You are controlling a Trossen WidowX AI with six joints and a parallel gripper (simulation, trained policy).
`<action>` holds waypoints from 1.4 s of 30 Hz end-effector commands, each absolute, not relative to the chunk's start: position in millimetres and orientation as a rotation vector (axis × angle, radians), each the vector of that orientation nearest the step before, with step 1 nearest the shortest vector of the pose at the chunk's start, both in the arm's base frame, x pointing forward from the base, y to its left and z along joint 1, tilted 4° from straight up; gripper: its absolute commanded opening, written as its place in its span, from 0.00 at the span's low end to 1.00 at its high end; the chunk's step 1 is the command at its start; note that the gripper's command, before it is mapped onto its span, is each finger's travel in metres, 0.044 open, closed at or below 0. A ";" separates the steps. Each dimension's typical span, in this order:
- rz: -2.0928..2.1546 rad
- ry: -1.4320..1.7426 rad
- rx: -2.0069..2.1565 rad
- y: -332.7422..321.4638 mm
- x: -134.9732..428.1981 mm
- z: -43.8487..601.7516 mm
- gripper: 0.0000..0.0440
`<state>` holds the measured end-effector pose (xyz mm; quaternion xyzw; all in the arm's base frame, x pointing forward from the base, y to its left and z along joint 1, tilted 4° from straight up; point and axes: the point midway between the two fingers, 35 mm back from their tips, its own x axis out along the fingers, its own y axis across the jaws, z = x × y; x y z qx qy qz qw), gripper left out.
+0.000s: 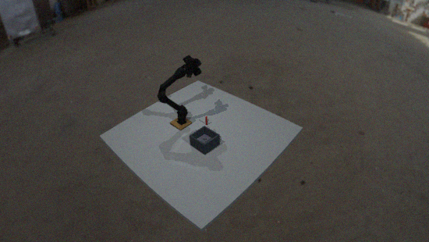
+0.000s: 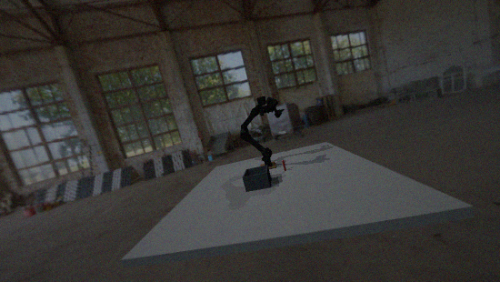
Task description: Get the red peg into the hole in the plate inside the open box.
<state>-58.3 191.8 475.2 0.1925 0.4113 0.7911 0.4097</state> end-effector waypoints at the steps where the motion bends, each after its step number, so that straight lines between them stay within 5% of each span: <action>1: 1.844 1.101 0.524 208.1 -38.1 454.3 1.00; 20: 1.133 1.287 0.661 237.6 62.4 345.7 1.00; 42: 0.294 1.409 0.744 186.8 141.9 219.6 1.00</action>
